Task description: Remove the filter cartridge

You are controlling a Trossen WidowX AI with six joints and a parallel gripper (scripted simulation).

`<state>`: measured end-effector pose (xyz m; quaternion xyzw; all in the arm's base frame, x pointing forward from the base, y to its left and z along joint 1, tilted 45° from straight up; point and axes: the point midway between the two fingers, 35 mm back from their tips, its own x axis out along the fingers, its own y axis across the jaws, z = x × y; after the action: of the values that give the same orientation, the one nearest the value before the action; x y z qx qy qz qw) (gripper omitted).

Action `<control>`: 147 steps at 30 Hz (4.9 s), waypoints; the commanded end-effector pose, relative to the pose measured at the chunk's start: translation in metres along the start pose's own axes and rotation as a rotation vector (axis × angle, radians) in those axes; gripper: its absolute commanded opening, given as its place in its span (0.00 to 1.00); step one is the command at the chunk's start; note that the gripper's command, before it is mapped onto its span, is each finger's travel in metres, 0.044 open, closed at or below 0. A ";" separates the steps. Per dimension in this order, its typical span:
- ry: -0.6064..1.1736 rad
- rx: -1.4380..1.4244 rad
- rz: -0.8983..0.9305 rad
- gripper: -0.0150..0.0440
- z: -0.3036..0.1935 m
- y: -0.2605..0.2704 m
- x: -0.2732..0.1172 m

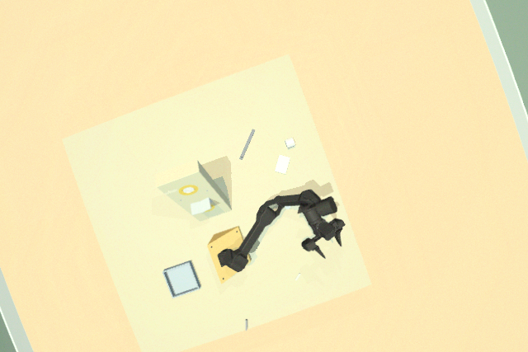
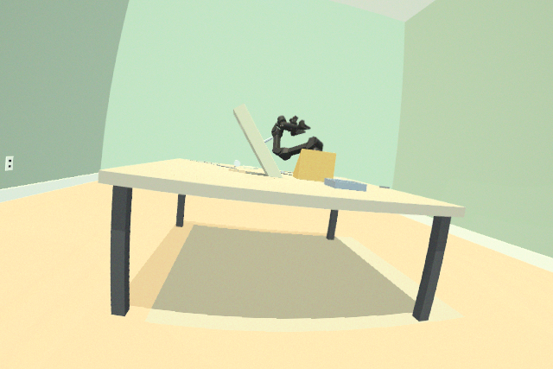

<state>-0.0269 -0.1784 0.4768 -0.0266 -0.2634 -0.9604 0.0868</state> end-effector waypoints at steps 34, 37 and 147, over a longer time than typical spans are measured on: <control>-0.100 -0.126 -1.482 0.43 0.135 -0.375 -0.043; -0.017 -0.124 -1.677 0.43 0.131 -0.409 -0.082; 1.742 0.939 -2.288 0.43 -0.151 -0.371 -0.448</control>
<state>0.3435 0.1272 0.1182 0.7756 -0.2845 -0.0524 -0.5610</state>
